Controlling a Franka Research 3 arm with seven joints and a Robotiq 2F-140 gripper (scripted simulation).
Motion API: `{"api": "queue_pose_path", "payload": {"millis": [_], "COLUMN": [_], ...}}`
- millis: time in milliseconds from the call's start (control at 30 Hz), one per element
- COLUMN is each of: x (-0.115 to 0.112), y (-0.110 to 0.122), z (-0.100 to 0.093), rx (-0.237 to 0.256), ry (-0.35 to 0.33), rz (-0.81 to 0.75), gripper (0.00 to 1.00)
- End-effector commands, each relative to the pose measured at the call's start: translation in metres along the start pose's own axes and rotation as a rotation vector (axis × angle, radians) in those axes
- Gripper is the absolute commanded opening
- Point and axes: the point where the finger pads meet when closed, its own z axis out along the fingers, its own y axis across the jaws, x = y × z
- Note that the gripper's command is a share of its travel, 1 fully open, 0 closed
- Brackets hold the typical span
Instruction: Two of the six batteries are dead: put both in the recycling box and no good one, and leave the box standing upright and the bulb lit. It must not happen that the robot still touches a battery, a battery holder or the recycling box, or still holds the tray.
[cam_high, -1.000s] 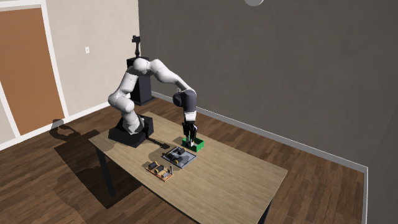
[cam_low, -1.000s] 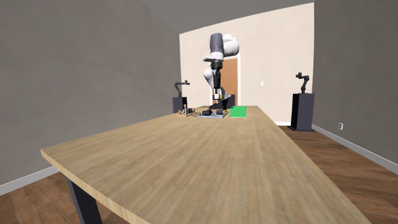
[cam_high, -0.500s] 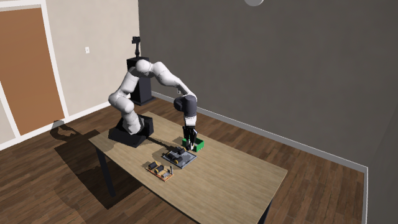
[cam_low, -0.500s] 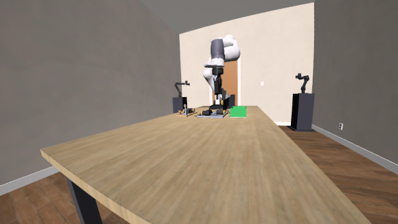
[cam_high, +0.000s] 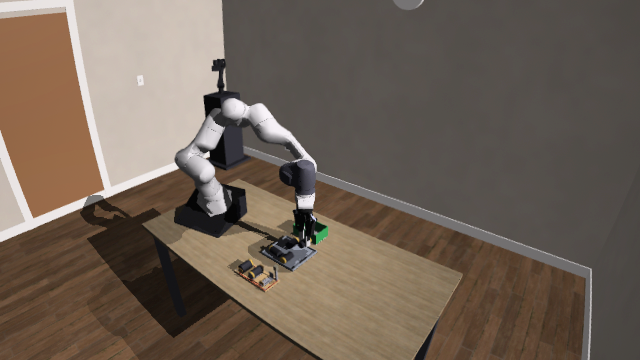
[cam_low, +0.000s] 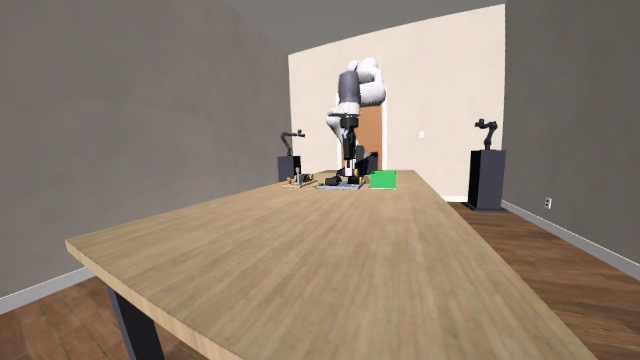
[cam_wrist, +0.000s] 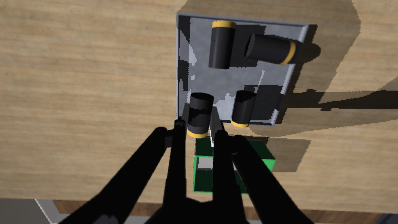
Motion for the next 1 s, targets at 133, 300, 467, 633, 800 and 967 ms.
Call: {"api": "queue_pose_path", "payload": {"millis": [133, 300, 467, 633, 800, 967], "x": [-0.0017, -0.0017, -0.0017, -0.0017, -0.0017, -0.0017], "y": [-0.0035, -0.0035, -0.0035, -0.0035, -0.0035, -0.0035], "z": [-0.0014, -0.0014, -0.0014, -0.0014, -0.0014, -0.0014], "rx": [0.010, 0.010, 0.010, 0.010, 0.010, 0.010], "ry": [-0.004, -0.004, -0.004, -0.004, -0.004, -0.004], "rz": [-0.009, -0.009, -0.009, -0.009, -0.013, -0.039], "gripper": [0.16, 0.16, 0.16, 0.16, 0.16, 0.16]}}
